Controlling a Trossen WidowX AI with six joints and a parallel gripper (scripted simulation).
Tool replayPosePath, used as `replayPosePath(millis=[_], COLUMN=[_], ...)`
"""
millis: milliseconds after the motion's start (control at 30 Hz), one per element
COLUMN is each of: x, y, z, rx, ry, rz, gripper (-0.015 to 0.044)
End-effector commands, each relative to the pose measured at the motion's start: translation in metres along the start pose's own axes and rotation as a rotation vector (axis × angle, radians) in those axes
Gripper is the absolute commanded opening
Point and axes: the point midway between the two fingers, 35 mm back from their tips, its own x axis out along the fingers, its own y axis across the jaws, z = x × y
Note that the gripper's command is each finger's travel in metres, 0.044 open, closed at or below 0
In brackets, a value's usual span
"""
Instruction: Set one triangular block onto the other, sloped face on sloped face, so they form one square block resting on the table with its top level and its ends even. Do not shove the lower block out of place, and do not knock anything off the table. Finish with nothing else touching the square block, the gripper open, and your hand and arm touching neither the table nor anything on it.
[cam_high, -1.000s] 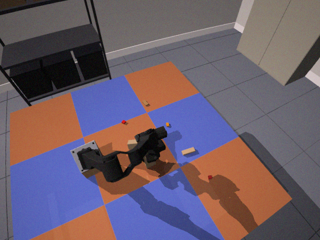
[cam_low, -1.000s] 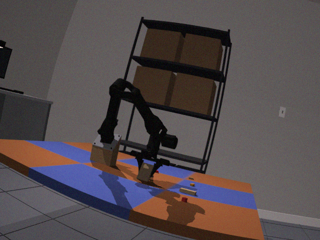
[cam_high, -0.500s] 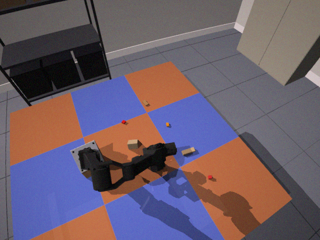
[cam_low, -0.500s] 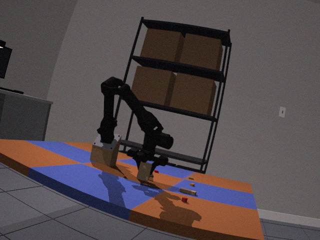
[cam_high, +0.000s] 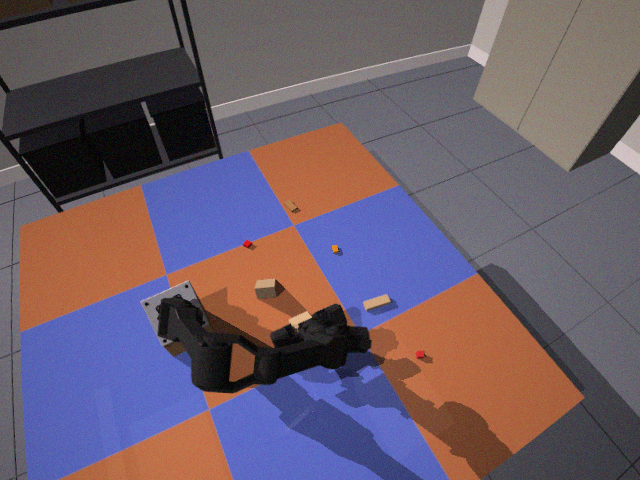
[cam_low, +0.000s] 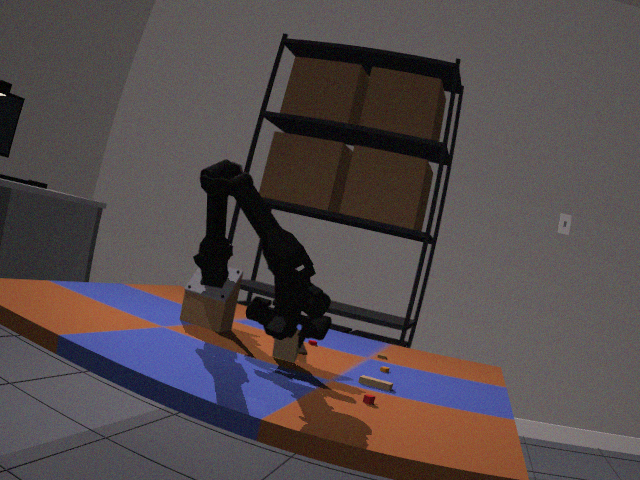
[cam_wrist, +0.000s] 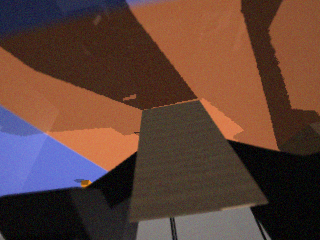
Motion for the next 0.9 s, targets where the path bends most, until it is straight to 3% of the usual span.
replayPosePath(millis=[0,167,200,700,867], x=[-0.0046,-0.0081,-0.005,-0.005,-0.005], y=[0.0014,0.0013,0.0,0.0,0.0], z=[0.0046,0.0132,0.0102,0.0102,0.0102], rx=[-0.005,-0.006,-0.001,-0.001,-0.001], ry=[0.092,0.222,0.156,0.156,0.156], rz=[0.007,0.007,-0.001,-0.001,-0.001], gripper=[0.0,0.0,0.0026,0.042,0.044])
